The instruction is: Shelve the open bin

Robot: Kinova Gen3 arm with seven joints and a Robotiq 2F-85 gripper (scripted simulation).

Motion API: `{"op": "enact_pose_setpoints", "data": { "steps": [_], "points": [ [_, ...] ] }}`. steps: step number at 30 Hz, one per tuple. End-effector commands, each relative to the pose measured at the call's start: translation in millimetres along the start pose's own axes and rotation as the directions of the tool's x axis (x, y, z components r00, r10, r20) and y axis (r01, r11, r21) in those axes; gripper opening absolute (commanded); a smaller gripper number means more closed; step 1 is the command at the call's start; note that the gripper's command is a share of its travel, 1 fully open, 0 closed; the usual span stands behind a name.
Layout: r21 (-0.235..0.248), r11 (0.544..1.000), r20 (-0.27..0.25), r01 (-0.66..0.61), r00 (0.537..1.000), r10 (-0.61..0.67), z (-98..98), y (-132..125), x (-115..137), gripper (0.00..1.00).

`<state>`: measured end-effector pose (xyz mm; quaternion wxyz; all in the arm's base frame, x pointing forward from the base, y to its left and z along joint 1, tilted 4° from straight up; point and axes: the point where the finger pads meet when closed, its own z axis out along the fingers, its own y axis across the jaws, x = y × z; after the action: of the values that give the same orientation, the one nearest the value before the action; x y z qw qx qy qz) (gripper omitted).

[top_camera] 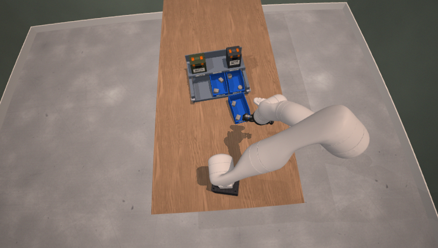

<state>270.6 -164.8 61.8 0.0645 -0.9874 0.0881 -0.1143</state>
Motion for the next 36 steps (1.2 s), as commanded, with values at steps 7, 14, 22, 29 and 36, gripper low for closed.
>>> {"op": "enact_pose_setpoints", "data": {
  "steps": [7,14,22,29,36],
  "points": [
    [0.005,0.985,-0.094,0.172,0.981,-0.171,9.8,-33.6,19.6,1.0],
    [0.004,0.977,-0.118,0.214,0.97,-0.212,12.3,-42.0,24.4,1.0],
    [0.011,0.977,-0.113,0.214,0.971,-0.212,16.8,-58.4,33.9,1.0],
    [0.004,0.977,-0.118,0.214,0.97,-0.212,24.2,-83.6,48.3,1.0],
    [0.004,0.977,-0.118,0.214,0.97,-0.212,24.2,-83.6,48.3,1.0]
  ]
}}
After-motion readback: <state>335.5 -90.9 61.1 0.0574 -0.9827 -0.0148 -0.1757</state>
